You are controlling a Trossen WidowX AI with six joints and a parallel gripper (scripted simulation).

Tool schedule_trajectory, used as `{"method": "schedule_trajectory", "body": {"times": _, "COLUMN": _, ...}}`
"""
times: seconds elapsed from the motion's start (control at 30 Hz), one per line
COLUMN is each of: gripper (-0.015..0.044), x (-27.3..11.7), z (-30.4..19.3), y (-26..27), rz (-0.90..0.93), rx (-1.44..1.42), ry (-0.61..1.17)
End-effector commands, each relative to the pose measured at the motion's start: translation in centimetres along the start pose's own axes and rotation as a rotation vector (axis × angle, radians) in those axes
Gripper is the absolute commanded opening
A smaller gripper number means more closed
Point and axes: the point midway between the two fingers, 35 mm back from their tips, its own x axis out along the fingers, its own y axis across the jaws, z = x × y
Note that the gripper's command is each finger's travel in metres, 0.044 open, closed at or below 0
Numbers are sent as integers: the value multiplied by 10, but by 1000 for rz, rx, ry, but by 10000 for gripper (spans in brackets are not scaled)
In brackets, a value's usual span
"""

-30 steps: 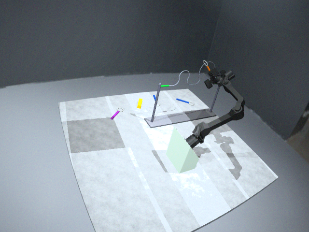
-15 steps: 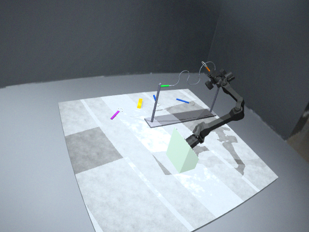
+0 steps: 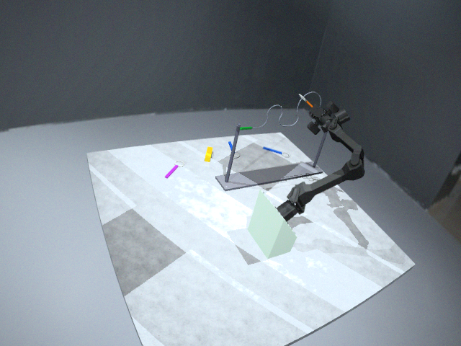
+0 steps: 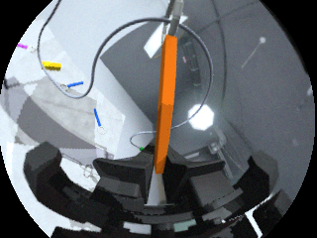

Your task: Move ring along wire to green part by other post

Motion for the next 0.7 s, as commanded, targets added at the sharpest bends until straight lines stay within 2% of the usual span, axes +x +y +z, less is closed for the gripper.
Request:
{"method": "schedule_trajectory", "body": {"times": 0.0, "gripper": -150, "x": 0, "z": 2, "y": 0, "rz": -22, "rx": -46, "ry": -11}}
{"method": "schedule_trajectory", "body": {"times": 0.67, "gripper": -150, "x": 0, "z": 3, "y": -8, "rz": -144, "rx": -263, "ry": -39}}
